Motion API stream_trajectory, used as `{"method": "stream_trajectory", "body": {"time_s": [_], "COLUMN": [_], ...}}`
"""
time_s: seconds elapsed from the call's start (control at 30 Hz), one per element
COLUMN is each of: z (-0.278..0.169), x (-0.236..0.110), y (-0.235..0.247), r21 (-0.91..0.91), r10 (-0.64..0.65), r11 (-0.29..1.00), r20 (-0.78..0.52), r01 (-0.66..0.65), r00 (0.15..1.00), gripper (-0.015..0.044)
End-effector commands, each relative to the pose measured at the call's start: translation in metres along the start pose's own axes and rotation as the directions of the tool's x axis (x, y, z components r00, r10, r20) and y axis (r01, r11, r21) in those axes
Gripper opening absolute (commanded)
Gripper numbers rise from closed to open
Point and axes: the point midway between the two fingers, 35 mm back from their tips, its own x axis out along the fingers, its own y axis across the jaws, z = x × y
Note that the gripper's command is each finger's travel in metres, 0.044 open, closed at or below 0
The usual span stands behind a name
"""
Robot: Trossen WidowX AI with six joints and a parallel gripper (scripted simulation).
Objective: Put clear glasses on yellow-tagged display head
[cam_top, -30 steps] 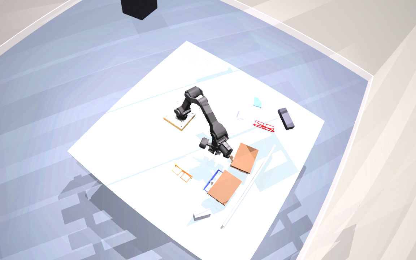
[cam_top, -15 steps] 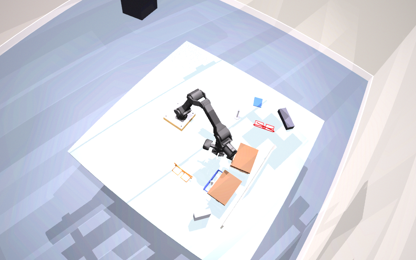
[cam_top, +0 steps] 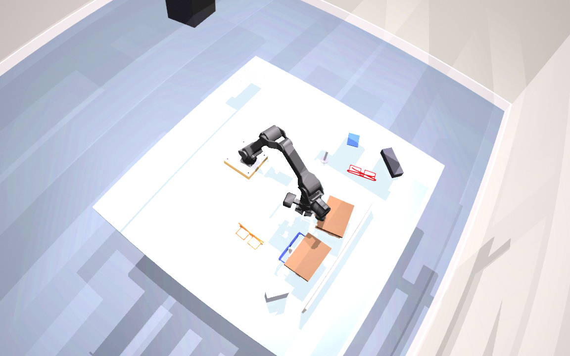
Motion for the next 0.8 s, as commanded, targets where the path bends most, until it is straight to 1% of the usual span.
{"method": "stream_trajectory", "body": {"time_s": [0.0,0.77], "z": [0.000,0.000], "x": [-0.001,0.001], "y": [-0.008,-0.038], "r21": [0.001,0.001], "r10": [-0.004,-0.006], "r11": [1.000,1.000], "r20": [-0.004,-0.004], "r01": [0.004,0.006], "r00": [1.000,1.000], "gripper": [0.0000,0.0000]}}
